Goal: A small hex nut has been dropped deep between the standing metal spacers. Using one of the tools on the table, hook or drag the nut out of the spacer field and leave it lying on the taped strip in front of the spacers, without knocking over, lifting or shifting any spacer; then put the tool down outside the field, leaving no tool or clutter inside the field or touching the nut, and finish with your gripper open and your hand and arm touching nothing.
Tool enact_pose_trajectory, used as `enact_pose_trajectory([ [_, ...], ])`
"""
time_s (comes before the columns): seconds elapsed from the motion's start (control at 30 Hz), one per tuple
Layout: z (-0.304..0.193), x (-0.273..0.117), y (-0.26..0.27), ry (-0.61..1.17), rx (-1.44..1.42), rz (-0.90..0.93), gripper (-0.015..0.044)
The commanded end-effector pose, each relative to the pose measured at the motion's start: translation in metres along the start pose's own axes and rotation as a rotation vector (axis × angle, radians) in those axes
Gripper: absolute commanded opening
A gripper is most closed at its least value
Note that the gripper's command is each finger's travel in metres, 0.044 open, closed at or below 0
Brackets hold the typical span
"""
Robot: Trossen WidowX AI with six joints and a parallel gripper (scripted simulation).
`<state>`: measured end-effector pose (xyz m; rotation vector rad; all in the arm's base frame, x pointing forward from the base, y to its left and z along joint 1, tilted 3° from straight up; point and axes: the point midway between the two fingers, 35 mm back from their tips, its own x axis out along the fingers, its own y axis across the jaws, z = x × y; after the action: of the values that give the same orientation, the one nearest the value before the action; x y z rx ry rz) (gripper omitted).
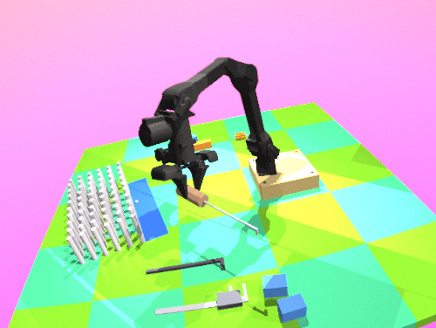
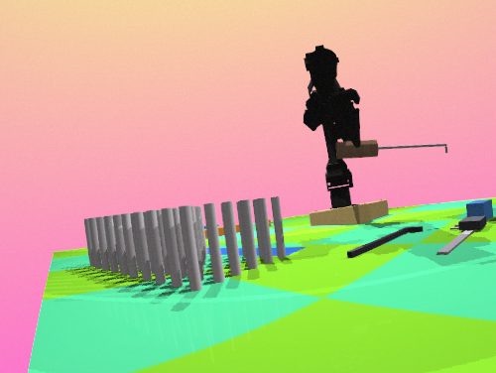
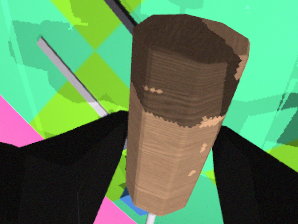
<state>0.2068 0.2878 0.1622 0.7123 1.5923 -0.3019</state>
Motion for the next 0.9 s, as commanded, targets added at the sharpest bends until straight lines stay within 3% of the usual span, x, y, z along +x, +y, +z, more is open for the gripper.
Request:
enact_pose_trajectory([
  [0.0,-0.024,0.003,0.004,0.038,-0.111,-0.018,0.0],
  [0.87,-0.203,0.031,-0.029,0.299,-0.931,-0.181,0.0],
])
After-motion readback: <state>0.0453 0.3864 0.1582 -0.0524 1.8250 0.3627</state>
